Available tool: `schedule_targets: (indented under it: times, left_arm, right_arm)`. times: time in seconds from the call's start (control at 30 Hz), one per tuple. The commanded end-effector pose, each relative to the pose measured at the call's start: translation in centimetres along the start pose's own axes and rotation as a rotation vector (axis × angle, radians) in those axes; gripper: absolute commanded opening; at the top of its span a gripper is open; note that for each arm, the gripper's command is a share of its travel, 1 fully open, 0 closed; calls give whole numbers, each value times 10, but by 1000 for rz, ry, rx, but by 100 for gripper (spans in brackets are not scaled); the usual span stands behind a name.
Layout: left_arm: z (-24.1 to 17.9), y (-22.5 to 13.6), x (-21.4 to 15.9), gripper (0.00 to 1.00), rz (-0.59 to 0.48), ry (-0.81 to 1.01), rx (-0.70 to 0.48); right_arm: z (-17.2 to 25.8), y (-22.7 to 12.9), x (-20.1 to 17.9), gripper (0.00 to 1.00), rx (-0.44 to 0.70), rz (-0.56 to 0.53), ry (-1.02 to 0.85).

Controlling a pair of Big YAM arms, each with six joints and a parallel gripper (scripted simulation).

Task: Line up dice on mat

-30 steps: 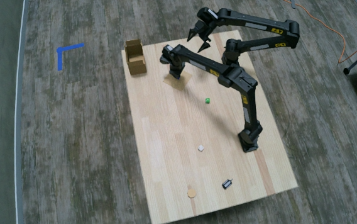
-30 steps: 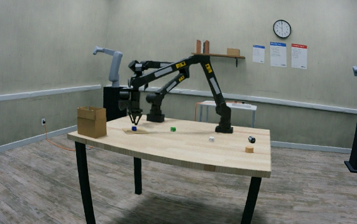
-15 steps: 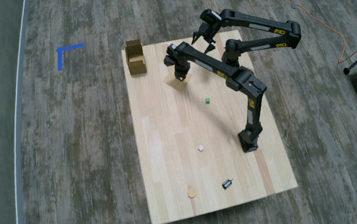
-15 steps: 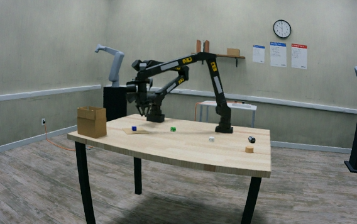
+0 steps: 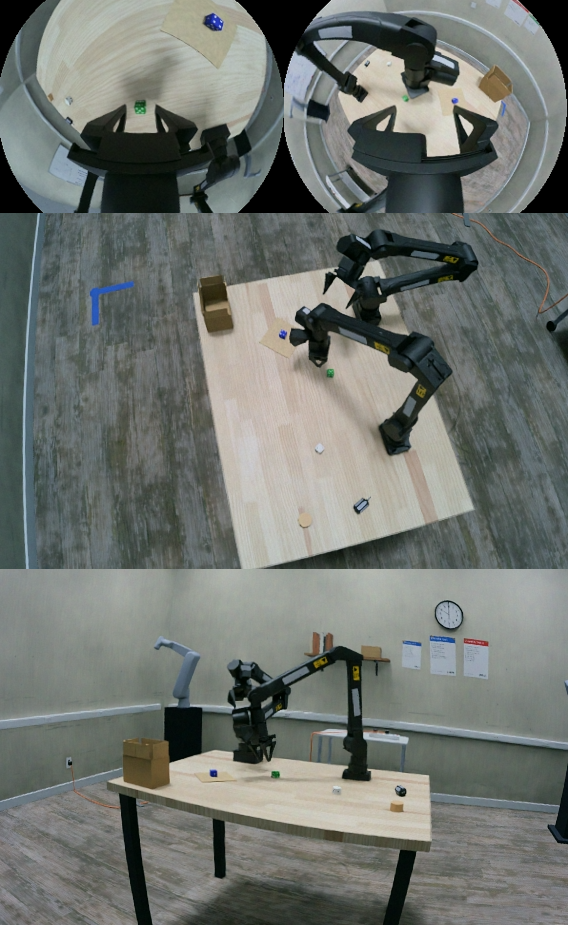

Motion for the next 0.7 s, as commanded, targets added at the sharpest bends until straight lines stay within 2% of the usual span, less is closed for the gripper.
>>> schedule_targets:
  times: [0.0,0.4,0.67]
  left_arm:
    - [10,-2,-21,49,-111,-119,-104]
    - [22,21,-51,49,-108,-161,-199]
    - [22,22,-53,49,-105,-164,-219]
  right_arm:
    - [22,-21,27,100,7,-34,-15]
    - [44,-21,32,100,53,-37,-53]
    - [57,-20,31,100,76,-23,-81]
Point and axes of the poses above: on each arm, the point where the finger pads meet when closed, its own y axis out along the fingers, its own z axis across the jaws, x = y × z, the point moved 7 cm from there along -y, back along the fingers, and after that the axes turned 5 degrees about -y, right-handed, at the moved point
